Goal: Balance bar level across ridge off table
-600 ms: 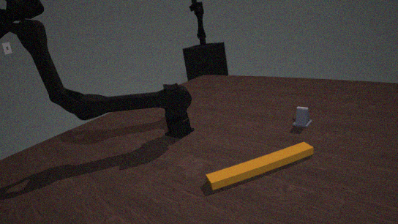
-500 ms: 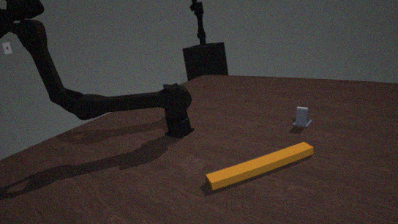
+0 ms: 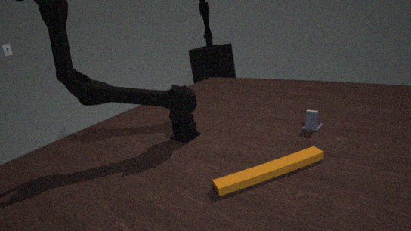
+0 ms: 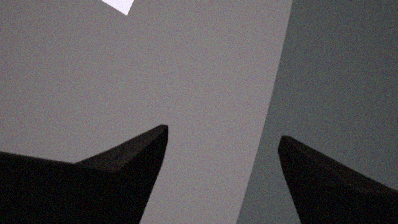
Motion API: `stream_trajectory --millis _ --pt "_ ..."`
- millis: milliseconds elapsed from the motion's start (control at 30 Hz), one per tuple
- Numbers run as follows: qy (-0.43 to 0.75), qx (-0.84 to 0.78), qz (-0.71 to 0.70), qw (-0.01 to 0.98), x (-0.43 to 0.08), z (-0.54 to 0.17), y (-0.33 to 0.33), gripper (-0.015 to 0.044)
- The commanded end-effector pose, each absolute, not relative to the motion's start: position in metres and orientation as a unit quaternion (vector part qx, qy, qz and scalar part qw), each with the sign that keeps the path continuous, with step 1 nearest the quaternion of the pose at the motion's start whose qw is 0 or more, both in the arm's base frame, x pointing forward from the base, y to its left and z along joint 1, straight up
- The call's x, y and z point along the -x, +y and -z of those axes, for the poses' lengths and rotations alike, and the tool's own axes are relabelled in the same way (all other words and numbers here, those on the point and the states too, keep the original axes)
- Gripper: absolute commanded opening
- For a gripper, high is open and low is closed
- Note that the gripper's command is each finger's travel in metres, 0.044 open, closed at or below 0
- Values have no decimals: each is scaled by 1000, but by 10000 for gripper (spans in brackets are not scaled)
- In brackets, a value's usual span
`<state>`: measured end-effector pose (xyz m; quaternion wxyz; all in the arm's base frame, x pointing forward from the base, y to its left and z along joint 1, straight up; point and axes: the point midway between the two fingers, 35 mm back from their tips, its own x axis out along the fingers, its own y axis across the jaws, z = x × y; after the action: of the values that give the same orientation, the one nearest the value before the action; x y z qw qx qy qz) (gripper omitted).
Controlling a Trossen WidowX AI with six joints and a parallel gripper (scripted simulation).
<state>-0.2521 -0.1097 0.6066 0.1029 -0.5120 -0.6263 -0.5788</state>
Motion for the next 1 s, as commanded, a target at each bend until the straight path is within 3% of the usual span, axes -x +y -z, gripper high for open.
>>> stream_trajectory --millis 0,500,967 --pt "-647 562 497 134 215 -625 -66 315" --pt "-603 711 273 237 73 -639 42 315" --pt "-512 784 55 347 -62 -607 110 315"
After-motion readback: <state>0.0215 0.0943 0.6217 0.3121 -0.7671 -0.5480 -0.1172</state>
